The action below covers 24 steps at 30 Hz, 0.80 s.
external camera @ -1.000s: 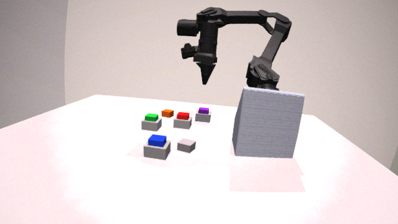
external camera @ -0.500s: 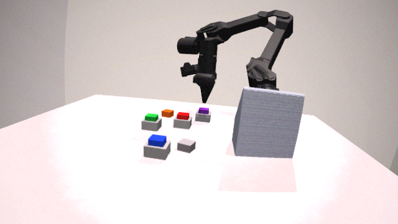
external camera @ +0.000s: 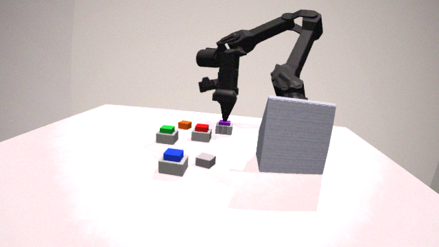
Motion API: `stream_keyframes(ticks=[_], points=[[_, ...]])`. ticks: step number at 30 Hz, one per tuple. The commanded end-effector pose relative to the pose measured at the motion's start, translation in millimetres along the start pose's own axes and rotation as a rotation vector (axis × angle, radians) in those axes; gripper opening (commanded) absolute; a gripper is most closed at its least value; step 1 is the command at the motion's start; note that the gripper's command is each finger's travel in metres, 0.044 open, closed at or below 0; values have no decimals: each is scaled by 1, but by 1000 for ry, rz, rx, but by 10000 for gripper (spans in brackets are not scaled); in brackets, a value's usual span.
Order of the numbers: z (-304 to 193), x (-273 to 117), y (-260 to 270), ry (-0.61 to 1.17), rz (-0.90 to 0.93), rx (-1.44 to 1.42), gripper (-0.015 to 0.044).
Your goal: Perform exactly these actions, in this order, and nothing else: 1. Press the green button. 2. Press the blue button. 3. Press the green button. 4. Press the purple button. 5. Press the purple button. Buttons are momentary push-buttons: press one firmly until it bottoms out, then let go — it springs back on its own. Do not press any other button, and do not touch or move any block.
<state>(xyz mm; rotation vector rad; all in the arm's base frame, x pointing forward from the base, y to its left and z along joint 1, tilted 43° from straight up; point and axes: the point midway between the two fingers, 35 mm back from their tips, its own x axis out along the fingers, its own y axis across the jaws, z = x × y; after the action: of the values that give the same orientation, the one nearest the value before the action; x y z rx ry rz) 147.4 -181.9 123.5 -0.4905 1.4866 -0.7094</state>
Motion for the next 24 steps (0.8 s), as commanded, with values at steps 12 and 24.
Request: stream_keyframes(ticks=[12, 24], points=[[0, 3, 1, 0, 4, -6, 20], [0, -30, 1, 0, 6, -6, 20]])
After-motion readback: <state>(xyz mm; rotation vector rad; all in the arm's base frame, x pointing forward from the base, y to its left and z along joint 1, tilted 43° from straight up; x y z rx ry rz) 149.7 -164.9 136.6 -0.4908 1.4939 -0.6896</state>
